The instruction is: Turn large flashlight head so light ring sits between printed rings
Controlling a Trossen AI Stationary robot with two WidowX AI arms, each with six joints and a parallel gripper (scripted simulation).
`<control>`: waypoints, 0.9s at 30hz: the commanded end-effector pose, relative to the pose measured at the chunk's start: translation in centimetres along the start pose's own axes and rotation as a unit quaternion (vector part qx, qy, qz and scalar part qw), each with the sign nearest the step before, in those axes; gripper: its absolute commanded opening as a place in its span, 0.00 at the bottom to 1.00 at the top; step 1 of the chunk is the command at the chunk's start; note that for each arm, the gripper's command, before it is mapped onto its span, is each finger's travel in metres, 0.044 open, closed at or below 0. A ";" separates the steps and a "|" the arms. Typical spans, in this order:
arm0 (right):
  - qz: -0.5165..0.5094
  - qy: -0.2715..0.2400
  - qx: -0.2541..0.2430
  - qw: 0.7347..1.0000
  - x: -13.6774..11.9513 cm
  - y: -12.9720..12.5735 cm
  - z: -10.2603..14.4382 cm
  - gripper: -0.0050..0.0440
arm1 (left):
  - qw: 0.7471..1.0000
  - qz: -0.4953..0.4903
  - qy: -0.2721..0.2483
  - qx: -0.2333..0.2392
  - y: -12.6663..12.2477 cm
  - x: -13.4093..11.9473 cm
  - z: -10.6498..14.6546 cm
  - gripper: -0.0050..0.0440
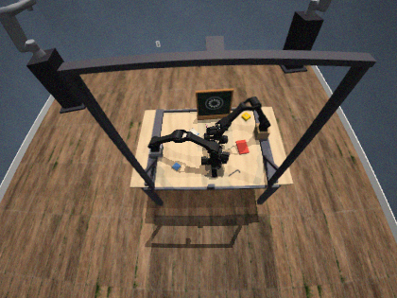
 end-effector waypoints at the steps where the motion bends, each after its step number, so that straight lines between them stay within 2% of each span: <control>1: 0.002 0.004 0.007 1.000 -0.2 0.5 -0.4 1.00 | 1.000 -0.001 -0.005 0.021 0.6 0.1 1.7 0.37; 16: 0.001 0.004 0.006 1.000 -0.2 0.4 -2.1 1.00 | 1.000 -0.001 -0.005 0.021 0.6 0.1 1.7 0.37; 17: 0.001 0.004 0.005 1.000 -0.2 0.4 -2.1 0.56 | 1.000 -0.001 -0.005 0.021 0.6 0.1 1.7 0.37; 27: 0.001 0.004 0.005 1.000 -0.2 0.4 -2.1 0.56 | 1.000 -0.001 -0.005 0.021 0.6 0.1 1.7 0.37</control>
Point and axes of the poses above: on each arm, the point midway between the two fingers, 35 mm back from their tips, its own z axis back along the fingers, its own y axis across the jaws, x = y × z, the point moved 1 cm from there along z, back along the fingers, and after that the axes turned 6 degrees about -z, right-handed, at the moved point
